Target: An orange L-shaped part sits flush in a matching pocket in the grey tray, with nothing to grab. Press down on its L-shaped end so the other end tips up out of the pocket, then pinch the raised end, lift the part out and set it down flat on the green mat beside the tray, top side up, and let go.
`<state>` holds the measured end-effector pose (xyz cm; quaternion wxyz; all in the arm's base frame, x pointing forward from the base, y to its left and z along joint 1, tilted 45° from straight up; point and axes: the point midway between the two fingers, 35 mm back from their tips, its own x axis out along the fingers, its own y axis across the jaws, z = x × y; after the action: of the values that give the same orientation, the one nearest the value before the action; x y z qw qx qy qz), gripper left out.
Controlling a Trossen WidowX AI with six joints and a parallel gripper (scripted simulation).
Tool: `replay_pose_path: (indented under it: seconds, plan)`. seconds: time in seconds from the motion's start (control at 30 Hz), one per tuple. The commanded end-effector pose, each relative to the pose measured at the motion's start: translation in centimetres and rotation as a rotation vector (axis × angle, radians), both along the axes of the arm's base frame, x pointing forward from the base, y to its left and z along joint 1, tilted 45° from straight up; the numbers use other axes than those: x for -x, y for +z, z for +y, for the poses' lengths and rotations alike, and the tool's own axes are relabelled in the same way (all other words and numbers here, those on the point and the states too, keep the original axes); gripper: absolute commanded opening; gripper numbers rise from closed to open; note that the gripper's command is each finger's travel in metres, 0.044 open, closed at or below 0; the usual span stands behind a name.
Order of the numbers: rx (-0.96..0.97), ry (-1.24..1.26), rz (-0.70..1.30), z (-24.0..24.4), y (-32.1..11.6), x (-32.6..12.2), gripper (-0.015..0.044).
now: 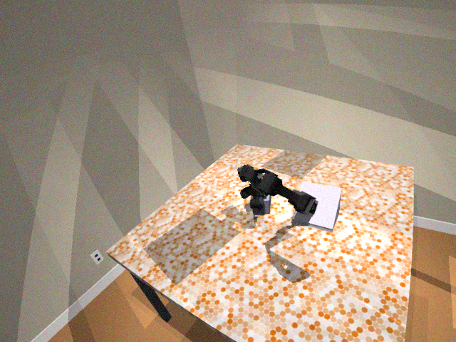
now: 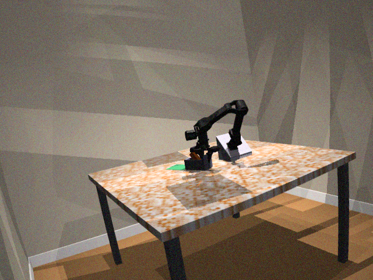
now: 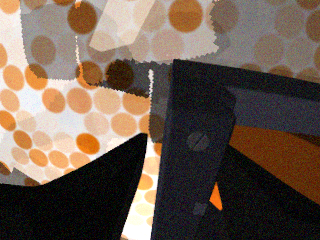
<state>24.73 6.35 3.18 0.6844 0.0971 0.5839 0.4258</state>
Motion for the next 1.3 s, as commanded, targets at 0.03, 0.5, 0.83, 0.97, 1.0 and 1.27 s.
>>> replay_pose_path:
  seconds: [0.03, 0.5, 0.83, 0.97, 1.0, 1.27]
  plan:
    - [-0.003, -0.005, 0.008, 0.1, -0.2, 0.2, 0.018]
    - [-0.001, -0.002, 0.002, 0.0, 0.0, 0.1, 0.018]
    - [-0.002, -0.005, 0.008, -0.3, 1.6, 0.6, 0.018]
    - [0.006, -0.007, 0.008, -2.6, 3.3, -0.1, 0.018]
    - [0.007, -0.008, 0.008, -3.6, 4.1, -0.3, 0.018]
    - [0.001, -0.005, 0.009, -7.6, 7.6, -0.3, 0.018]
